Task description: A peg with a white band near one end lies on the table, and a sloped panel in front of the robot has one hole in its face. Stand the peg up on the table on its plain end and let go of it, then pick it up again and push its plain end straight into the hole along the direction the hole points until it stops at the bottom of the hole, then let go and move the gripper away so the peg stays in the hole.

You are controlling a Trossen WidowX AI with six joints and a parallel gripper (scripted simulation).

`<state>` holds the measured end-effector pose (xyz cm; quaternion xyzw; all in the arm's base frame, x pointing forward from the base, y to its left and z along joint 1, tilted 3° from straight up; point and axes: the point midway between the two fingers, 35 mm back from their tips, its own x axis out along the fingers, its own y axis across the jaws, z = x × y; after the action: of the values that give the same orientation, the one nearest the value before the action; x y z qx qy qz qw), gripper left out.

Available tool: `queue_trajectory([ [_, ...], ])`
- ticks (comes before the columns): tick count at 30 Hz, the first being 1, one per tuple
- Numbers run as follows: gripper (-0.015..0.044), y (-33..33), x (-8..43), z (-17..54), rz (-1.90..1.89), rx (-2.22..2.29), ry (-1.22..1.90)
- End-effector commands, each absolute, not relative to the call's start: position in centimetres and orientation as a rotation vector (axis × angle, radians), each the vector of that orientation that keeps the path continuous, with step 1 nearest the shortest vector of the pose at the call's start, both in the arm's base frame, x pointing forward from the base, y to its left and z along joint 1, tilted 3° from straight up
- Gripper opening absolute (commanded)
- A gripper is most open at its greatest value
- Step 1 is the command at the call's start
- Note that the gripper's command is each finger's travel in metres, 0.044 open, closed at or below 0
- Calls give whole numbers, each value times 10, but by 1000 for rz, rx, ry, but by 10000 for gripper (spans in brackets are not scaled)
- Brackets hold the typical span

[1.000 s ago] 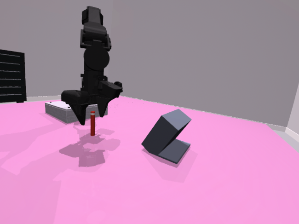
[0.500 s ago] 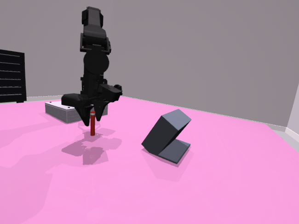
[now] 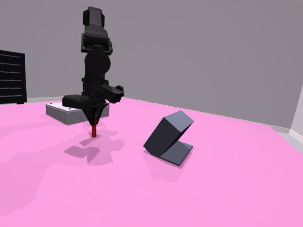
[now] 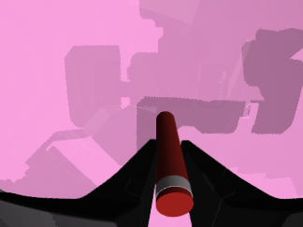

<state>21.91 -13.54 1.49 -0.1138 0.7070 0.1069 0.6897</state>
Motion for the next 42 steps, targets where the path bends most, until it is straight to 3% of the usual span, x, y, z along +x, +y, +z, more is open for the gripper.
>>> queue_trajectory([
  [1, 0, -136, 220, 19, 238, -255, 1581],
  [20, 0, -133, 224, 94, 238, -261, 1584],
  [42, 0, -126, 235, 85, 226, -325, 1478],
])
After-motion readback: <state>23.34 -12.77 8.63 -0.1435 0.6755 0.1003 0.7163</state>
